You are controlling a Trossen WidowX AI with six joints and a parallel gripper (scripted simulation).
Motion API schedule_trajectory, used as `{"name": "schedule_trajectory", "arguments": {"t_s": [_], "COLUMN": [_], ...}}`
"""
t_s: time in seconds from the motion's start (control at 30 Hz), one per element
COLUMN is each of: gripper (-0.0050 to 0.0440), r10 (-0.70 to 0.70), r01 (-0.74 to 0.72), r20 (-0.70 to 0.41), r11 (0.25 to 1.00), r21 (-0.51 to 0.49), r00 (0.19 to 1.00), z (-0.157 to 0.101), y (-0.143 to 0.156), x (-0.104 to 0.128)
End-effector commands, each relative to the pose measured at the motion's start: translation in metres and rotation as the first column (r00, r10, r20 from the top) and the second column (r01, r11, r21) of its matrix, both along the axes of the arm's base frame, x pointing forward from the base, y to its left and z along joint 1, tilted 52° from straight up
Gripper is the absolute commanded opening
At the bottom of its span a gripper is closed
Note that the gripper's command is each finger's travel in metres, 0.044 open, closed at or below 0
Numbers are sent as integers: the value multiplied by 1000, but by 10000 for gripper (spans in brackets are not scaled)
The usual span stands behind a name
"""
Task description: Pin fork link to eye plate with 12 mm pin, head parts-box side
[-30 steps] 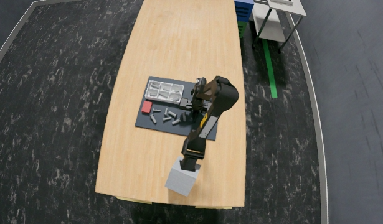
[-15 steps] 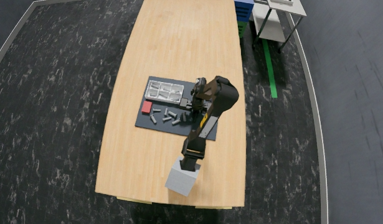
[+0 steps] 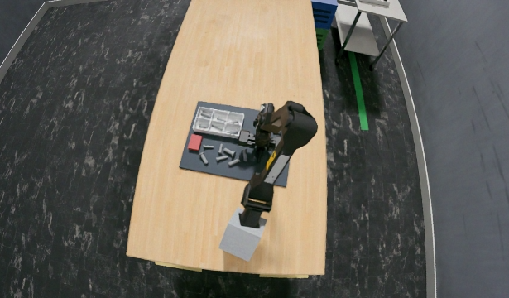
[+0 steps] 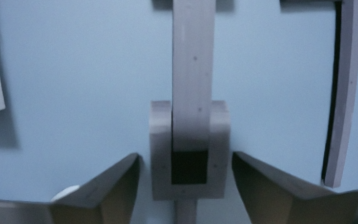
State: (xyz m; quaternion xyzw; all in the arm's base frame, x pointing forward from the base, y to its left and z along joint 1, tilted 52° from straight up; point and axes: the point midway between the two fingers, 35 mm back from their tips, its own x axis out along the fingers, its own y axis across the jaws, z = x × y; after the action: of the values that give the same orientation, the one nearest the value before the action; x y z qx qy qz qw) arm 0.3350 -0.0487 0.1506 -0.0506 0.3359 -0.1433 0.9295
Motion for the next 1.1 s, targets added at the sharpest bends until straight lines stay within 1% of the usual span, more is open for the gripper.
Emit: {"name": "schedule_trajectory", "arguments": {"t_s": [0.0,0.57,1.07], "gripper": [250,250,250], "r10": [3,-1,-1], "r01": [-3,1,1], "r20": [30,38,40], "r11": [1000,1000,1000], "r21": [0,1,2], "r00": [1000,999,999], "z": [10,21,33], "y": [1,5,11], "x": [-1,-10,-24]}}
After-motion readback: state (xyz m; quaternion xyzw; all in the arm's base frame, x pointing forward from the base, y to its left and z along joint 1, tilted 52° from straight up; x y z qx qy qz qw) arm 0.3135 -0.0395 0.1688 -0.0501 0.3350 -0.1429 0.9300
